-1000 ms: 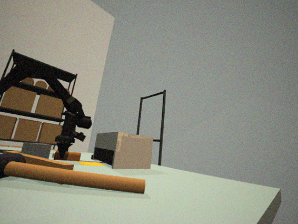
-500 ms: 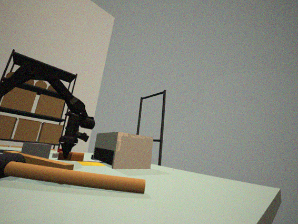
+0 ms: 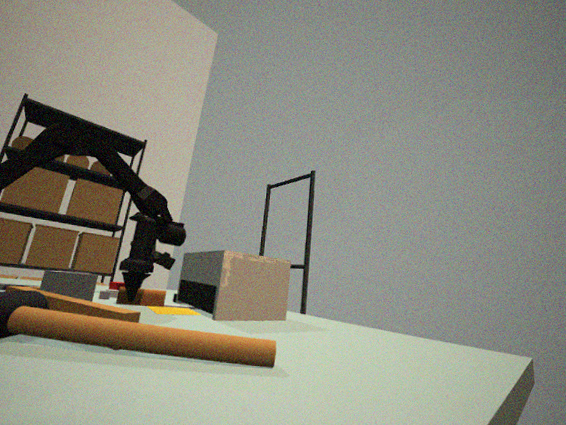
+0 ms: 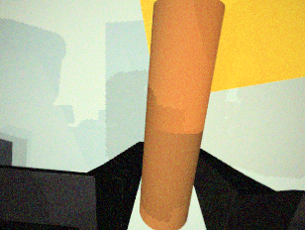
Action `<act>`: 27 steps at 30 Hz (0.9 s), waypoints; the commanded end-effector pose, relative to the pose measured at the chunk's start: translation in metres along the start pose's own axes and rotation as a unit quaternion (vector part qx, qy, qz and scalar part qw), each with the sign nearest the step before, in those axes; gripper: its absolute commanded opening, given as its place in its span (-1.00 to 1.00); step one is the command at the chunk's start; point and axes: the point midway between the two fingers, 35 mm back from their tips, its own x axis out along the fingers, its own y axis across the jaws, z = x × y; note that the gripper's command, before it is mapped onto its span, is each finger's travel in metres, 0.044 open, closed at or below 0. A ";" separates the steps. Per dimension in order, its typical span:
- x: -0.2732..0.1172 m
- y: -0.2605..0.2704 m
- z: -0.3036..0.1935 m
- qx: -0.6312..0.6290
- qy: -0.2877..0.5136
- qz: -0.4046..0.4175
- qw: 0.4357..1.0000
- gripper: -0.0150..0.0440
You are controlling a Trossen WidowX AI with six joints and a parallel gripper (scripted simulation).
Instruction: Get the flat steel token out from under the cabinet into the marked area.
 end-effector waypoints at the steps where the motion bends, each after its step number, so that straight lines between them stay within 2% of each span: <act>1: -0.001 -0.001 0.006 -0.001 -0.003 0.000 1.000 -0.49; 27: 0.001 -0.008 0.024 -0.001 -0.004 0.000 1.000 -0.49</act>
